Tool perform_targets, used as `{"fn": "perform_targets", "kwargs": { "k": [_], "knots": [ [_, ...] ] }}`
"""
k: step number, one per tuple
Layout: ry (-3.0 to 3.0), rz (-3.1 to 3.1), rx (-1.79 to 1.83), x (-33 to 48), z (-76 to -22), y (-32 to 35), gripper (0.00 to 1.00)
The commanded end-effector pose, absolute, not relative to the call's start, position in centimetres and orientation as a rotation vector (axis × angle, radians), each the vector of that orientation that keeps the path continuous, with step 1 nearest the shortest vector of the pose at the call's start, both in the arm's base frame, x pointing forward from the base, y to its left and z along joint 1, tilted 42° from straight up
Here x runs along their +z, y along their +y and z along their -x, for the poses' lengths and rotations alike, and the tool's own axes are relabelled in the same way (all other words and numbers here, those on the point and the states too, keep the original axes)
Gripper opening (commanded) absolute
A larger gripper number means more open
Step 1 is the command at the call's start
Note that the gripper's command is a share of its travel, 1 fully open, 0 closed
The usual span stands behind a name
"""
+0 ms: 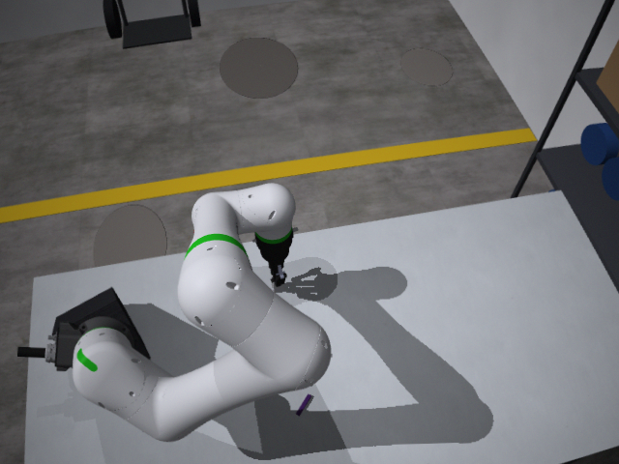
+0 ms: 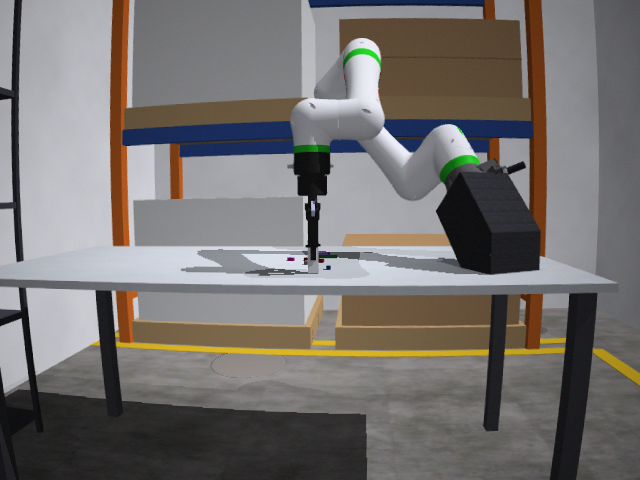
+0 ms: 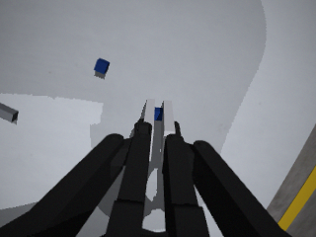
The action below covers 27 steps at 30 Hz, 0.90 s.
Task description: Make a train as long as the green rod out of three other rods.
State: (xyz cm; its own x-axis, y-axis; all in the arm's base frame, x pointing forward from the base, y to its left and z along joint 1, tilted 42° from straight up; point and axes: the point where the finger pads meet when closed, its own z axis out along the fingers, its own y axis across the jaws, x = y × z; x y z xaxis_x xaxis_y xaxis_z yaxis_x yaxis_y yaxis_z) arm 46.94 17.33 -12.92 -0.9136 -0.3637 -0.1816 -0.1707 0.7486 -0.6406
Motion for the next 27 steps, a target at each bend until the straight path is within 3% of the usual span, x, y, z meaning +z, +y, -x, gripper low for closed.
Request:
{"fn": "perform_targets", "kwargs": {
  "k": [1,19,27],
  "knots": [
    [2.653,0.416,-0.93,-12.92,-46.94,17.35,0.03],
    [2.653,0.416,-0.93,-12.92,-46.94,17.35,0.03],
    [2.653,0.416,-0.93,-12.92,-46.94,17.35,0.1]
  ]
}}
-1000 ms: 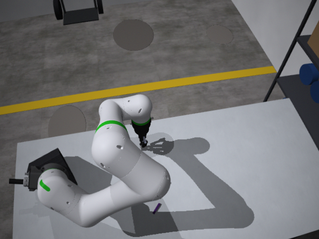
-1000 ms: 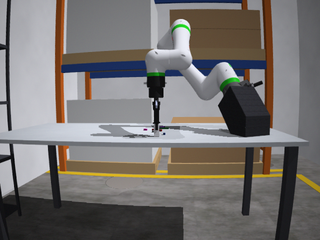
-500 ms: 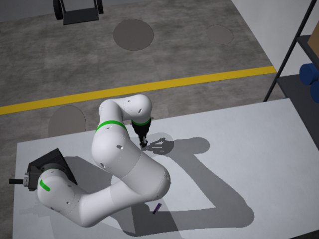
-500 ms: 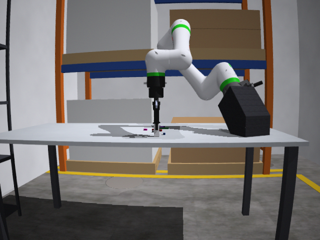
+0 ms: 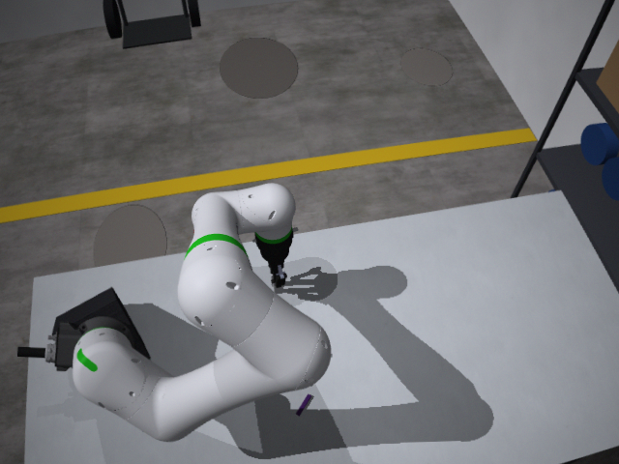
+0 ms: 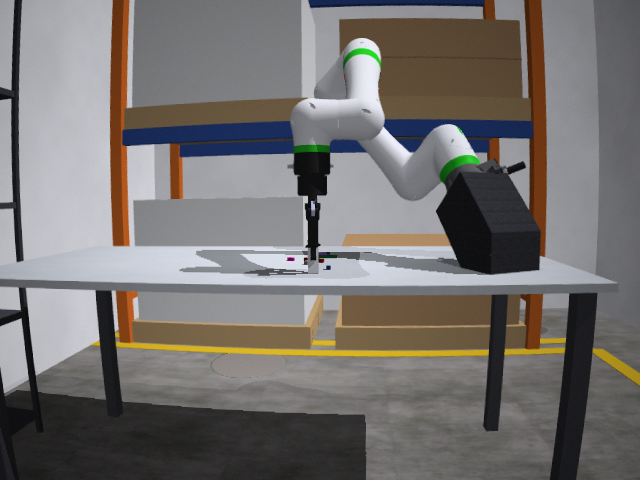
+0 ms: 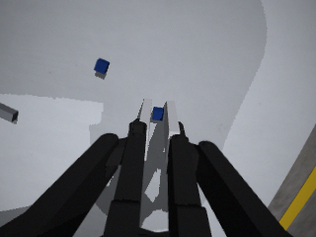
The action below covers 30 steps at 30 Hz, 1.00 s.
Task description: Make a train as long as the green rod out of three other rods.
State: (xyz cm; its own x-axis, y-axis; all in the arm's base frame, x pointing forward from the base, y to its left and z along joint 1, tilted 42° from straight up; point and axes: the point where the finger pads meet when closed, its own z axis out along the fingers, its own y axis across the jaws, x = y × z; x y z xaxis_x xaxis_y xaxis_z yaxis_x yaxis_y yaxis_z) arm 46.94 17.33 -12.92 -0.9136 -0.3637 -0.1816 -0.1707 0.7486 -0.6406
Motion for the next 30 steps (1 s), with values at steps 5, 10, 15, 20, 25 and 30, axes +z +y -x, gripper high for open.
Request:
{"fn": "perform_targets", "kwargs": {
  "k": [5,10,15,20,25,30],
  "knots": [
    [2.653,0.416,-0.93,-12.9,-46.9,17.4,0.12],
    [2.653,0.416,-0.93,-12.9,-46.9,17.4,0.15],
    [2.653,0.416,-0.93,-12.9,-46.9,17.4,0.15],
    [2.653,0.416,-0.93,-12.8,-46.9,17.4,0.15],
    [2.653,0.416,-0.93,-12.2,-46.6,17.9,0.15],
    [2.653,0.416,-0.93,-10.6,-45.8,19.1,0.15]
  ]
}}
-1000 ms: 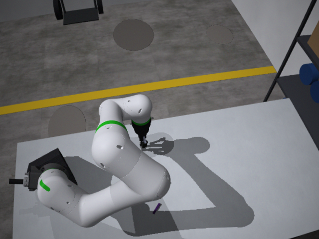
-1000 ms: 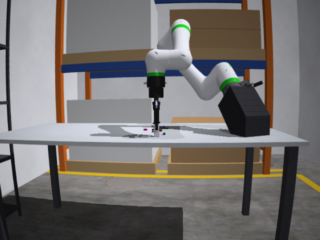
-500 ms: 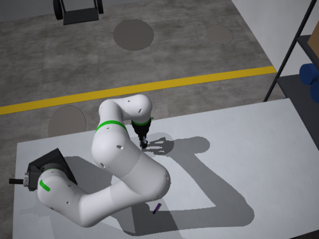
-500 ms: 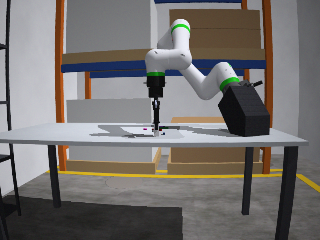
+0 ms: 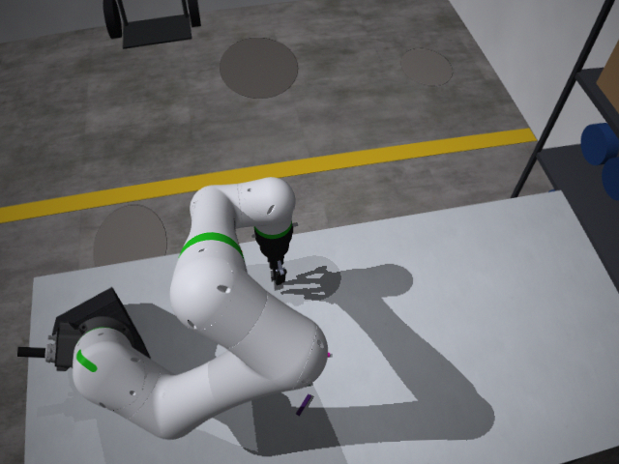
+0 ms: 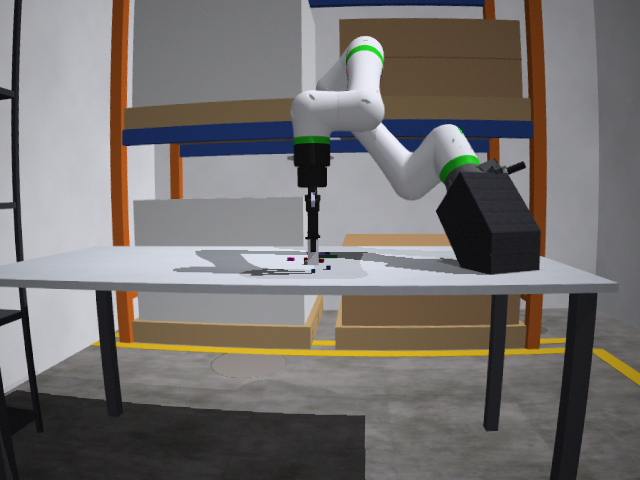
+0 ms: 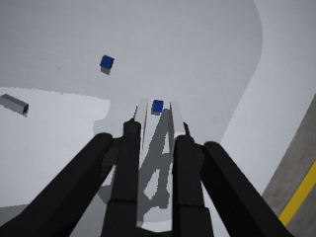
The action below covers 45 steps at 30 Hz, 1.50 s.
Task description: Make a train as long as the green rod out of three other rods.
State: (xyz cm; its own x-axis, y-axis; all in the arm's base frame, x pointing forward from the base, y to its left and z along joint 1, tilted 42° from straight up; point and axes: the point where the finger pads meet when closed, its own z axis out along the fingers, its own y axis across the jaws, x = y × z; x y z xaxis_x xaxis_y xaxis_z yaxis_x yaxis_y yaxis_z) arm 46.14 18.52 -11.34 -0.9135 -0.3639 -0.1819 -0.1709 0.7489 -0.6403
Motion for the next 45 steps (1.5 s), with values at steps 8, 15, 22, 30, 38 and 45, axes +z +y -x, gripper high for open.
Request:
{"fn": "perform_targets", "kwargs": {
  "k": [8,15,22,30,38,45],
  "knots": [
    [2.653,0.416,-0.93,-8.1,-44.6,20.9,0.15],
    [2.653,0.416,-0.93,-6.3,-43.7,22.2,0.15],
    [2.653,0.416,-0.93,-6.2,-43.6,22.3,1.0],
    [2.653,0.416,-0.93,-6.2,-43.6,22.3,1.0],
    [2.653,0.416,-0.93,-6.2,-43.6,22.3,1.0],
    [2.654,0.491,-0.946,-6.1,-43.5,22.0,1.0]
  ]
}}
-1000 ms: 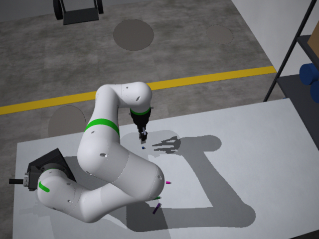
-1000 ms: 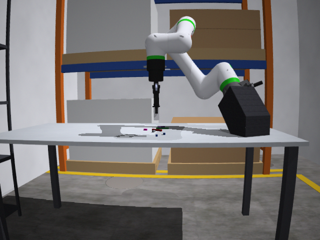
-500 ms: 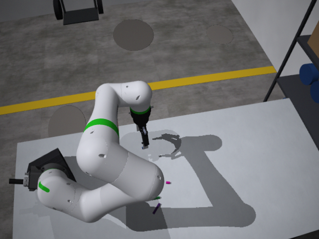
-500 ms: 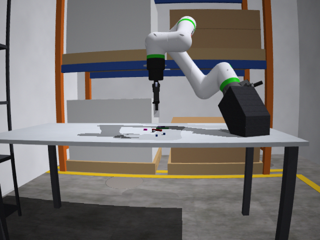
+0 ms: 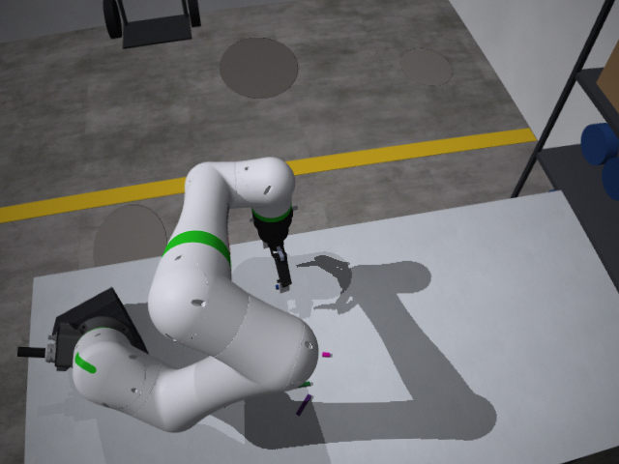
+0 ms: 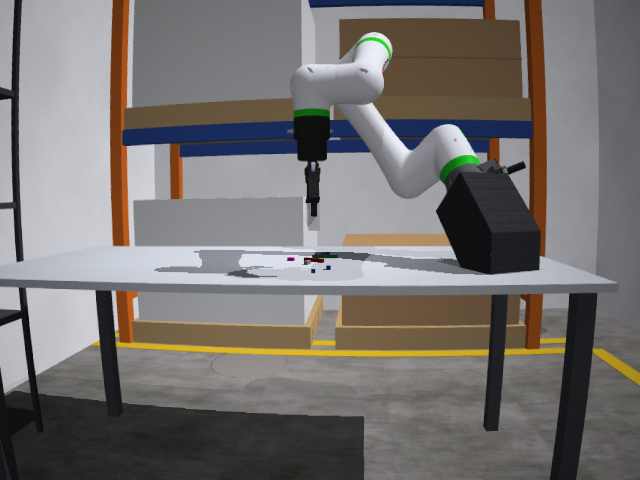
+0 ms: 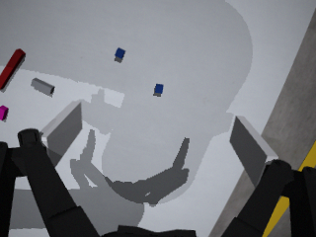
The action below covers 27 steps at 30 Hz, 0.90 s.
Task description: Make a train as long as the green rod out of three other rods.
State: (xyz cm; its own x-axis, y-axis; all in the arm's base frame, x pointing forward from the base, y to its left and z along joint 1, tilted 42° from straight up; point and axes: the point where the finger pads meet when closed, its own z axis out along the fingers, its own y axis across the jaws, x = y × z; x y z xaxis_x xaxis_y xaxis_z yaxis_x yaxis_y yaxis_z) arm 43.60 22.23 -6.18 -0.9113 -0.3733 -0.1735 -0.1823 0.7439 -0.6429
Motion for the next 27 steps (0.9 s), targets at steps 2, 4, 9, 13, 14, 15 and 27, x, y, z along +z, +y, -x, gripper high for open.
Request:
{"fn": "perform_targets", "kwargs": {
  "k": [2,4,9,13,14,15,27],
  "knots": [
    [2.65,0.634,-0.975,-5.9,-43.4,21.3,1.0],
    [2.643,0.752,-0.998,-5.8,-43.2,20.8,1.0],
    [2.611,1.002,-1.041,-5.5,-42.9,19.7,1.0],
    [2.583,1.153,-1.064,-5.4,-42.7,19.0,1.0],
    [2.583,1.153,-1.064,-5.4,-42.7,19.0,1.0],
    [2.548,1.299,-1.084,-5.2,-42.5,18.4,1.0],
    [2.338,1.869,-1.138,-4.7,-41.7,15.8,1.0]
  ]
}}
